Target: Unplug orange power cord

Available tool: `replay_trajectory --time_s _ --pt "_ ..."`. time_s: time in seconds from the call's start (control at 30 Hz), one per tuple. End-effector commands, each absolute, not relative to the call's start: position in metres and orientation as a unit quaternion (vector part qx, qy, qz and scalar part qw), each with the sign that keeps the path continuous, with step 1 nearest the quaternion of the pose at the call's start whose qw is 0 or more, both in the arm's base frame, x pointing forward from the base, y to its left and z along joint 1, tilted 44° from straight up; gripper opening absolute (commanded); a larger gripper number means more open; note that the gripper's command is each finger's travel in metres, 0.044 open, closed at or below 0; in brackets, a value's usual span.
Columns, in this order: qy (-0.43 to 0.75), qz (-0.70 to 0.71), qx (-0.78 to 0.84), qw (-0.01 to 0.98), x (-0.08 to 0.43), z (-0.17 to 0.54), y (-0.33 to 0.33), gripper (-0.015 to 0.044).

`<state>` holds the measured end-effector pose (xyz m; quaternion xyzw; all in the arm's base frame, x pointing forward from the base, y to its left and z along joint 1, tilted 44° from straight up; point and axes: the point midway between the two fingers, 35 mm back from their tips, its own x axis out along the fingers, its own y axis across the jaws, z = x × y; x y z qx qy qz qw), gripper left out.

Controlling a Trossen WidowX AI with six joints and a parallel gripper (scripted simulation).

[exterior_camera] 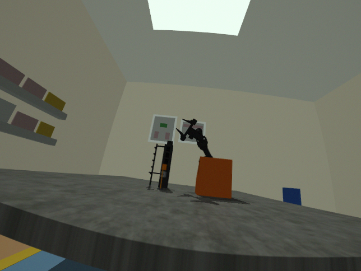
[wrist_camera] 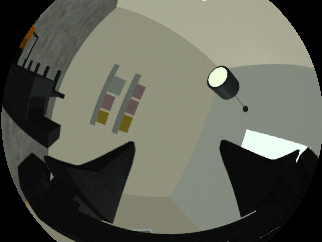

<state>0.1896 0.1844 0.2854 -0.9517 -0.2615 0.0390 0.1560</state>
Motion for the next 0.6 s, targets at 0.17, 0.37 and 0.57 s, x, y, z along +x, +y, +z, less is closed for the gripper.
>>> replay_trajectory --time_s 0.17,0.37,0.57 --pt "-0.185 0.166 -0.949 0.192 0.219 0.244 0.197 0.0243" --pt "-0.031 0.301 -0.922 0.241 0.25 0.182 0.196 0.016" --pt "0.163 0.377 -0.867 0.281 0.271 0.121 0.177 0.016"
